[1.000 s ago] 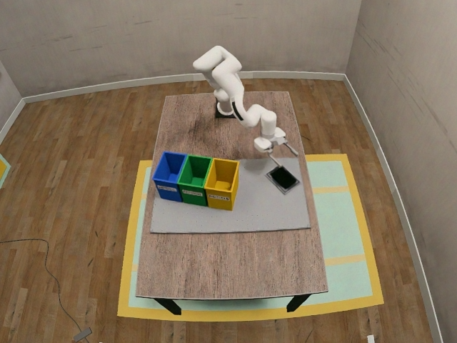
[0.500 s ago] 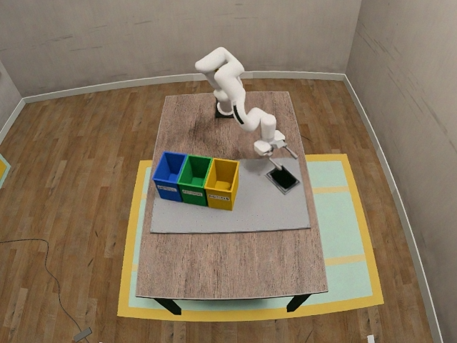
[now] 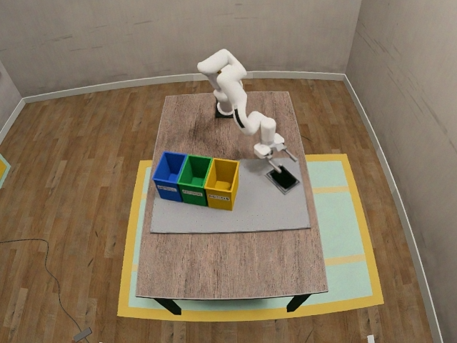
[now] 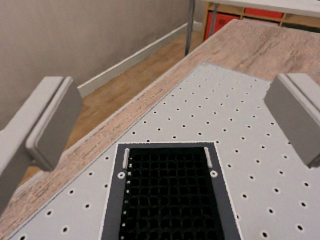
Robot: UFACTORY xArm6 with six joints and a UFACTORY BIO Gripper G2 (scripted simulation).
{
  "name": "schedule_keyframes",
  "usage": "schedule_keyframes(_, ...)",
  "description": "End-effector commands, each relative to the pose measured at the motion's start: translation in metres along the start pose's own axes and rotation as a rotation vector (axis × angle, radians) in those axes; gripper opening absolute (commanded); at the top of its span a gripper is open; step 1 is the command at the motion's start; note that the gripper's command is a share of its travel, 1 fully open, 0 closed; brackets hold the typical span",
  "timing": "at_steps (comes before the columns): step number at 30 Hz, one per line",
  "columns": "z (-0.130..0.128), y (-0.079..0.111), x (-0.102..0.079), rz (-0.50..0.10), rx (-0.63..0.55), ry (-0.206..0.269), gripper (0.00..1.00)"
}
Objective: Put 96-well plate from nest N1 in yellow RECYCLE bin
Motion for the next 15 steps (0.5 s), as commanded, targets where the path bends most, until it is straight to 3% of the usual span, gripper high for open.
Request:
schedule_keyframes(1, -0.001, -0.001, 0.002, -0.005, 0.0, 0.0, 0.37)
schedule_keyframes(15, -0.006, -0.001, 0.025, -0.005, 0.0, 0.0, 0.37)
Point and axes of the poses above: the point midway between the two finger pads, its own y axis back along the fingers, its own z axis across the jaws, x = y × z, the point moved 8 cm from there along y, back along the fingers, and after that the axes turned 12 degrees about -y, right-handed, at the moved point
